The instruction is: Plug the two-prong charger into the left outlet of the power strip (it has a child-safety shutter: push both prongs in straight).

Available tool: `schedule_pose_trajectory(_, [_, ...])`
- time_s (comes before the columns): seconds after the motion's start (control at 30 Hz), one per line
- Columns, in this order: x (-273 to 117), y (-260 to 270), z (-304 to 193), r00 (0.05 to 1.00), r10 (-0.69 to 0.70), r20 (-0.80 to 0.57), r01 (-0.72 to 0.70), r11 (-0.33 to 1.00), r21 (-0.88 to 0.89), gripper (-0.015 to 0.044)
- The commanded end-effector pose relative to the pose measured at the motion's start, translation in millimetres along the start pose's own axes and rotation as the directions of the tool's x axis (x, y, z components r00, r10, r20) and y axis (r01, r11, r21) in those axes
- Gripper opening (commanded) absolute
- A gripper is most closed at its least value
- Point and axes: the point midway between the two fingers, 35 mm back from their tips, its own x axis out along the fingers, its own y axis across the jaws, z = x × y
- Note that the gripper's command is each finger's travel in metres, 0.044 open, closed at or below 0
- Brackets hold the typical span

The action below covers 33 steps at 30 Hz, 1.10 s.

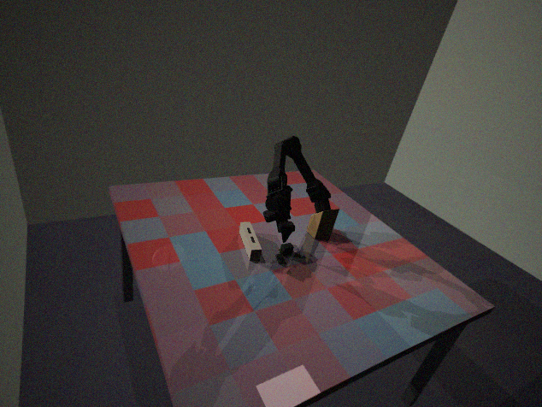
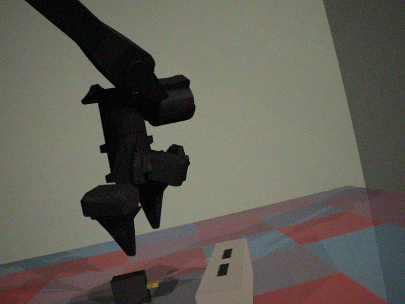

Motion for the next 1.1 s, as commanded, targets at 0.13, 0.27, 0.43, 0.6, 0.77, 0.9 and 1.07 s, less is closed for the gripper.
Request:
schedule_pose_trajectory(0.13, [14,-1,-27,0.992,-0.125,0.026,0.127,0.965,-0.228,0.044])
schedule_pose_trajectory(0.27, [20,-2,-38,0.983,-0.179,0.048,0.185,0.926,-0.33,0.044])
schedule_pose_trajectory(0.43, [20,-2,-39,0.982,-0.182,0.049,0.188,0.924,-0.334,0.044])
schedule_pose_trajectory(0.6, [26,-3,-39,0.982,-0.182,0.049,0.188,0.924,-0.334,0.044])
schedule_pose_trajectory(0.77, [34,-4,-38,0.982,-0.183,0.049,0.188,0.924,-0.334,0.044])
schedule_pose_trajectory(0.9, [37,-4,-37,0.982,-0.182,0.049,0.188,0.924,-0.334,0.044])
schedule_pose_trajectory(1.07, [45,-5,-36,0.982,-0.182,0.049,0.188,0.924,-0.334,0.044])
